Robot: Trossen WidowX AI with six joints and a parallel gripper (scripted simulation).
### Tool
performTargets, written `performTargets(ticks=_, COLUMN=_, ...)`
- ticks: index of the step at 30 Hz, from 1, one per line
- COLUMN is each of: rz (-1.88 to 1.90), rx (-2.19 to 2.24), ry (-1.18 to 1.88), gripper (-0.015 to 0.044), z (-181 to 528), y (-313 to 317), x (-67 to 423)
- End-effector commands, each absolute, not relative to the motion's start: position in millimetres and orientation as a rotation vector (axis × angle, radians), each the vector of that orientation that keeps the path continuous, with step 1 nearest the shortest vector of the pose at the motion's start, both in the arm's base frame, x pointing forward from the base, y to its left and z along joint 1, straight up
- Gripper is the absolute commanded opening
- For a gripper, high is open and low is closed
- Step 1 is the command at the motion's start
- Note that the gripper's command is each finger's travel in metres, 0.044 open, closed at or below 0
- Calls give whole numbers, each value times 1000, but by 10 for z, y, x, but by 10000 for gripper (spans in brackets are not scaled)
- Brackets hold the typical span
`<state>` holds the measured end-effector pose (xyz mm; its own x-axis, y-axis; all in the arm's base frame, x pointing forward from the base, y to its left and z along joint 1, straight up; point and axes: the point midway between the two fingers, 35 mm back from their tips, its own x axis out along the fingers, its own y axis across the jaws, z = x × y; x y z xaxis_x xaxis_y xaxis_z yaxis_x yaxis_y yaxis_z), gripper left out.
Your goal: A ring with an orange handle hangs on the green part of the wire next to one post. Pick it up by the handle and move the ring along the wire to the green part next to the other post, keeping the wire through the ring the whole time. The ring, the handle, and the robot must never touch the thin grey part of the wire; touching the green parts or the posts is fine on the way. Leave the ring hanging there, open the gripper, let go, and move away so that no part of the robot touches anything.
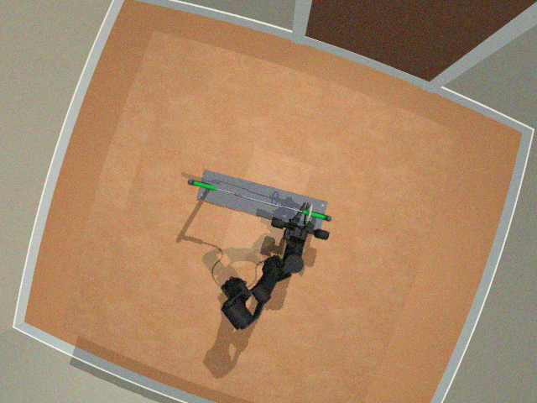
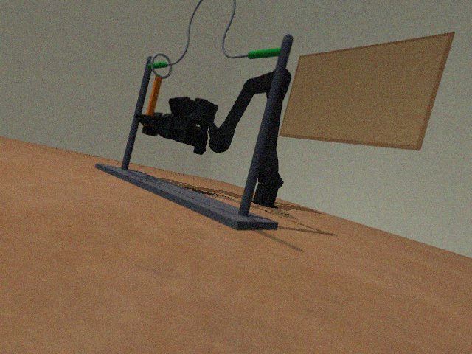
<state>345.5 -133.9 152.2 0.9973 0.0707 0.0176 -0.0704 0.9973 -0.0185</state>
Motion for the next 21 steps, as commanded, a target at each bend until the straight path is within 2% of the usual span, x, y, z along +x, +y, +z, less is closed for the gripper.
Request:
performTargets(ticks=1, rz=69, rx=-15, ry=-20, gripper=-150, z=1544, y=-1344, x=3461)
performTargets(ticks=21, rz=69, rx=-15, ry=-20, gripper=-150, z=1543, y=-1290, x=3458)
